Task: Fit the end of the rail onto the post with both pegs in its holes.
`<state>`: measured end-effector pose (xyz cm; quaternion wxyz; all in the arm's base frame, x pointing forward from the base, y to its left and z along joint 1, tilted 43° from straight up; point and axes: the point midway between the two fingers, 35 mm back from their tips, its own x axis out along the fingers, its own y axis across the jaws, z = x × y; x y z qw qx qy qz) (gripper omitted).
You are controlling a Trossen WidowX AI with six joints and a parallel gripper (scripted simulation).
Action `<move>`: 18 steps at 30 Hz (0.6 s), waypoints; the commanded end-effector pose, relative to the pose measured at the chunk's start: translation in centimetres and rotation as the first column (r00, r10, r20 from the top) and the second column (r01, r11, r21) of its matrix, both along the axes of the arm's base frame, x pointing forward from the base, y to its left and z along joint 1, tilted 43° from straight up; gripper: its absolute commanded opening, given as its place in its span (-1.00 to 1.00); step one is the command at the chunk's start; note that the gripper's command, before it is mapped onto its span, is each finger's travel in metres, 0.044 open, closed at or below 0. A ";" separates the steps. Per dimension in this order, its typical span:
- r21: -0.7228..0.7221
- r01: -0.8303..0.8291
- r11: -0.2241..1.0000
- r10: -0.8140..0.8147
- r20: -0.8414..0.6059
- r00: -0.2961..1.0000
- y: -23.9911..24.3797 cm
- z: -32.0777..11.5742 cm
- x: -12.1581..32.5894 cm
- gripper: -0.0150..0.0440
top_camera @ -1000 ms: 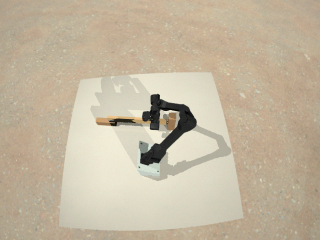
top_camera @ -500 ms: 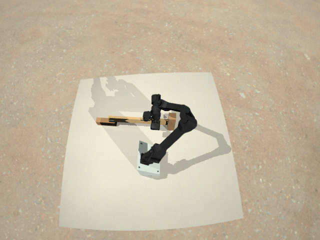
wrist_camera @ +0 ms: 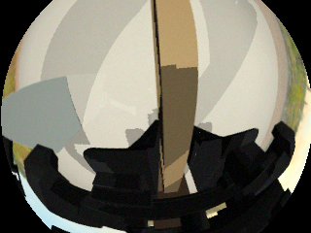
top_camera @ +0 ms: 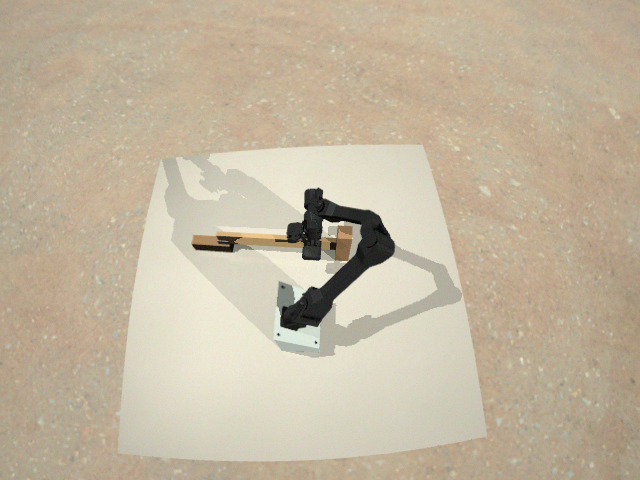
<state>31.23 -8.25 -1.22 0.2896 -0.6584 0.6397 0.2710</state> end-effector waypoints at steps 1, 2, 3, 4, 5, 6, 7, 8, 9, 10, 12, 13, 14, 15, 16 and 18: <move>-0.001 0.000 1.000 0.000 0.000 1.000 0.0 0.0 0.0 -0.05; -0.001 0.000 1.000 0.000 0.000 1.000 0.0 0.0 0.0 0.04; -0.001 0.000 1.000 0.000 0.000 1.000 0.0 0.0 0.0 0.13; -0.001 0.000 1.000 0.000 0.000 1.000 0.0 0.0 0.0 0.22; -0.001 0.000 1.000 0.000 0.000 1.000 0.0 0.0 0.0 0.31; -0.001 0.000 1.000 0.000 0.000 1.000 0.0 0.0 0.0 0.40; -0.001 0.000 1.000 0.000 0.000 1.000 0.0 0.0 0.0 0.49; -0.001 0.000 1.000 0.000 0.000 1.000 0.0 0.0 0.0 0.58; -0.001 0.000 1.000 0.000 0.000 1.000 0.0 0.0 0.0 0.67; -0.001 0.000 1.000 0.000 0.000 1.000 0.0 0.0 0.0 0.75; -0.001 0.000 1.000 0.000 0.000 1.000 0.0 0.0 0.0 0.93; -0.001 0.000 1.000 0.000 0.000 1.000 0.0 0.0 0.0 1.00; -0.001 0.000 1.000 0.000 0.000 1.000 0.0 0.0 0.0 1.00; -0.001 0.000 1.000 0.000 0.000 1.000 0.0 0.0 0.0 1.00; -0.001 0.000 1.000 0.000 0.000 1.000 0.0 0.0 0.0 1.00; 0.000 0.000 1.000 0.000 0.000 1.000 0.2 0.0 0.0 1.00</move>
